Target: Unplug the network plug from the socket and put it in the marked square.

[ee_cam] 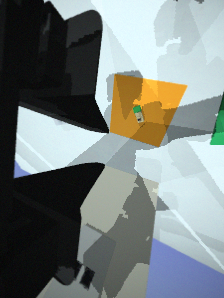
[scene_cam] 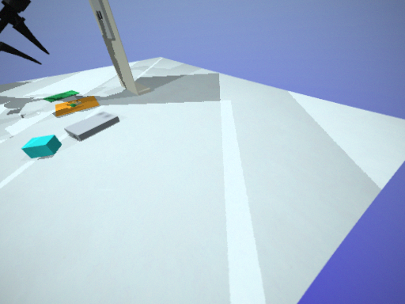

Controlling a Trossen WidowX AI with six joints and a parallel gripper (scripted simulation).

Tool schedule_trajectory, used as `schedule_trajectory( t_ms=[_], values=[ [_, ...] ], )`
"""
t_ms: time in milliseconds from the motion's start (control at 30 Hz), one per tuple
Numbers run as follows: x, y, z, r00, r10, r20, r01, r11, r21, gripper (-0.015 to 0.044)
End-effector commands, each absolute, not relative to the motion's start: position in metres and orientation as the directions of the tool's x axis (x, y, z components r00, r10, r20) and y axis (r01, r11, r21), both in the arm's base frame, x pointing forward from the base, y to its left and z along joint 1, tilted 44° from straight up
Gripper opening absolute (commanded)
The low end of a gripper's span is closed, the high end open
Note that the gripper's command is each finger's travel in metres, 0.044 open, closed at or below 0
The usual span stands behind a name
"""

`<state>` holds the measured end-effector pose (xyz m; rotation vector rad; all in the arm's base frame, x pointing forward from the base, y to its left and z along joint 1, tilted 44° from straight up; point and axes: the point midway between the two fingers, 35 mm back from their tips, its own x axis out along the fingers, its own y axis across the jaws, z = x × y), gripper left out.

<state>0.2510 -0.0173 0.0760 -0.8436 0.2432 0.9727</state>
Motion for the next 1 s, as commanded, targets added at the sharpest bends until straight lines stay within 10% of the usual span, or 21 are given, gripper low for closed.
schedule_trajectory(
  t_ms=[0, 967],
  values=[
    [0.252, -0.024, 0.083, 0.565, 0.631, -0.532, -0.806, 0.282, -0.521, 0.0156],
    [0.245, -0.074, 0.143, 0.573, 0.637, -0.516, -0.798, 0.29, -0.529, 0.0182]
  ],
)
